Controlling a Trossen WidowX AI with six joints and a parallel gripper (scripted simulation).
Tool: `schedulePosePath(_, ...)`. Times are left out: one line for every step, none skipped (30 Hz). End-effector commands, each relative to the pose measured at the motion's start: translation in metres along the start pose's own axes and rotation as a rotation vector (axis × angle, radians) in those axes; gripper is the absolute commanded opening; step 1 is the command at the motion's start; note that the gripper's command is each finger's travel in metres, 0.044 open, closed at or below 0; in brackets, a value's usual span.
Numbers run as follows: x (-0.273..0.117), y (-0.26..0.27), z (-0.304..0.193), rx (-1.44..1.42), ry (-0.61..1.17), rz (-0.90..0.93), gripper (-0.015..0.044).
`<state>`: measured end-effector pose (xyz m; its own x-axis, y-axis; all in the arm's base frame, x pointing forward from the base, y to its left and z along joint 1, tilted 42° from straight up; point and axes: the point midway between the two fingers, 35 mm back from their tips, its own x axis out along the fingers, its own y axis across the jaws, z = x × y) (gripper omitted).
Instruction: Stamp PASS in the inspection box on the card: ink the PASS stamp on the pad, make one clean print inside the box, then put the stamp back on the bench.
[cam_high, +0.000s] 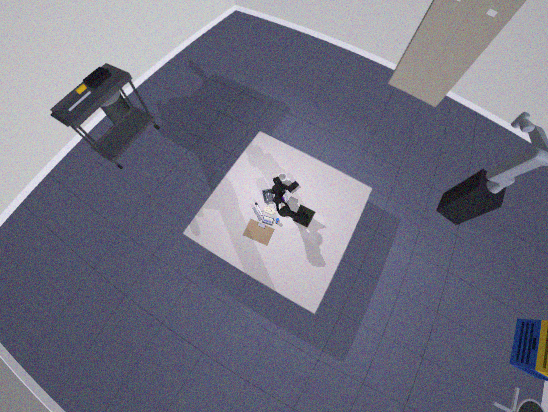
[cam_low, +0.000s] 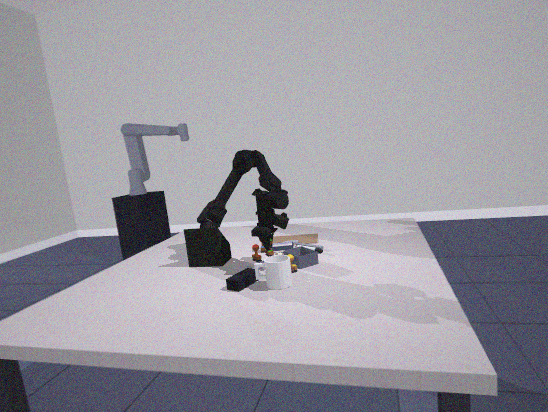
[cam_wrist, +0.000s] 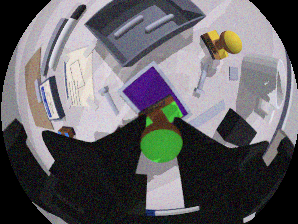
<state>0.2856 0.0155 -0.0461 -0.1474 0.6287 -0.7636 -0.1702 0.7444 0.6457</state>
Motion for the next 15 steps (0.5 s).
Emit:
schedulePosePath(0.0033,0.0002,0.0001,0.005,-0.002,0.003,0.0)
schedulePosePath(0.0039,0.0002,0.0001,0.005,-0.003,0.003,0.0)
schedulePosePath(0.0046,0.0002,0.0001,0.005,-0.003,0.004,0.0)
schedulePosePath(0.0053,0.0002,0.0001,0.005,-0.003,0.004,0.0)
schedulePosePath(0.0059,0.0003,0.0001,0.005,-0.003,0.004,0.0)
schedulePosePath(0.0066,0.0003,0.0,0.005,-0.003,0.004,0.0)
schedulePosePath(0.0072,0.0003,0.0,0.005,-0.002,0.004,0.0)
schedulePosePath(0.0079,0.0004,0.0,0.005,-0.002,0.004,0.0)
schedulePosePath(0.0085,0.0004,0.0,0.005,-0.002,0.004,0.0)
schedulePosePath(0.0092,0.0004,0.0,0.005,-0.002,0.004,0.0)
schedulePosePath(0.0098,0.0005,-0.0001,0.005,-0.002,0.004,0.0)
schedulePosePath(0.0105,0.0005,-0.0001,0.005,-0.002,0.004,0.0)
schedulePosePath(0.0112,0.0005,-0.0001,0.004,-0.002,0.004,0.0)
schedulePosePath(0.0118,0.0006,-0.0002,0.004,-0.002,0.004,0.0)
schedulePosePath(0.0125,0.0006,-0.0002,0.004,-0.002,0.004,0.0)
